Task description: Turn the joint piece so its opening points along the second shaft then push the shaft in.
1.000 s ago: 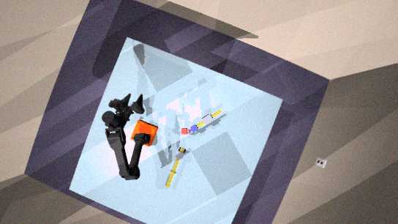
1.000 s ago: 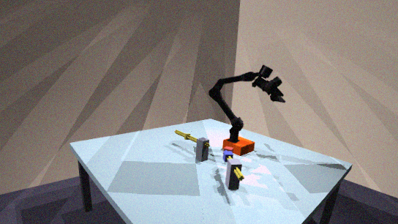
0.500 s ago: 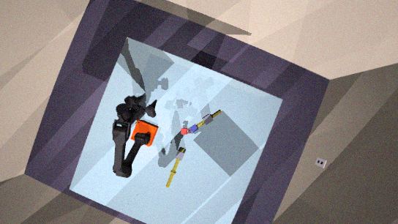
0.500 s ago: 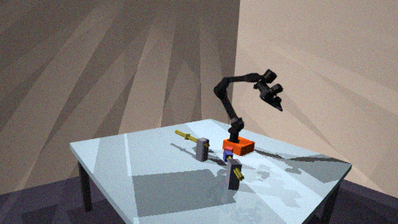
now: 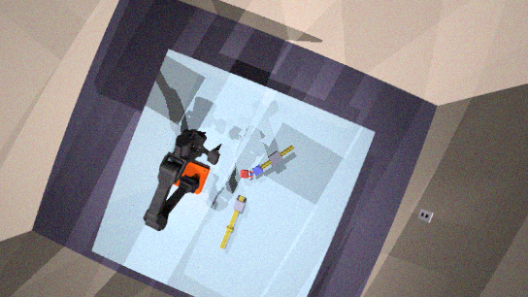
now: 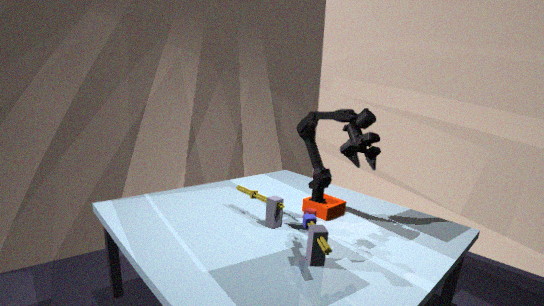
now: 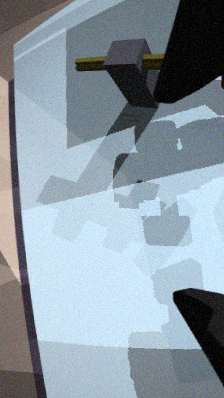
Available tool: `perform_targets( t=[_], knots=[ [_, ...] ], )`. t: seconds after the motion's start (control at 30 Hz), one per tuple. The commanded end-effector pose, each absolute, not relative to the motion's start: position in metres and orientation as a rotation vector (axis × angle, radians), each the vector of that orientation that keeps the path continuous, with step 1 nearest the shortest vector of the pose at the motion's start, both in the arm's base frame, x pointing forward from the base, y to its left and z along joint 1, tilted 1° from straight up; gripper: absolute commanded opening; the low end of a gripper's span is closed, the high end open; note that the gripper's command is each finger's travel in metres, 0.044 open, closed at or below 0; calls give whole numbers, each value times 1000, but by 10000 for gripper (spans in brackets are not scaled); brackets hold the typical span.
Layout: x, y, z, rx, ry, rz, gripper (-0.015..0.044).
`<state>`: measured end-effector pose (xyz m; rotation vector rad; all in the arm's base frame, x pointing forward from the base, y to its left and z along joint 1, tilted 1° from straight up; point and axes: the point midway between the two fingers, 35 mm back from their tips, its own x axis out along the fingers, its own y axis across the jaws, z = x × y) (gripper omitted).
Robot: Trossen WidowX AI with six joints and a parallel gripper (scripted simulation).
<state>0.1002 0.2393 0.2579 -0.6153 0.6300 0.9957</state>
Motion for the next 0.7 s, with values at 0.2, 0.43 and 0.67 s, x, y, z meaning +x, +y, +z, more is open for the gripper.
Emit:
perform_targets(
  t=[0.2,0.43,0.67],
  knots=[
    [130,220,235,-509,840,808,440],
    [149,200,218,-418,991,656,440],
    [165,178,203,-312,1132,495,440]
  ],
)
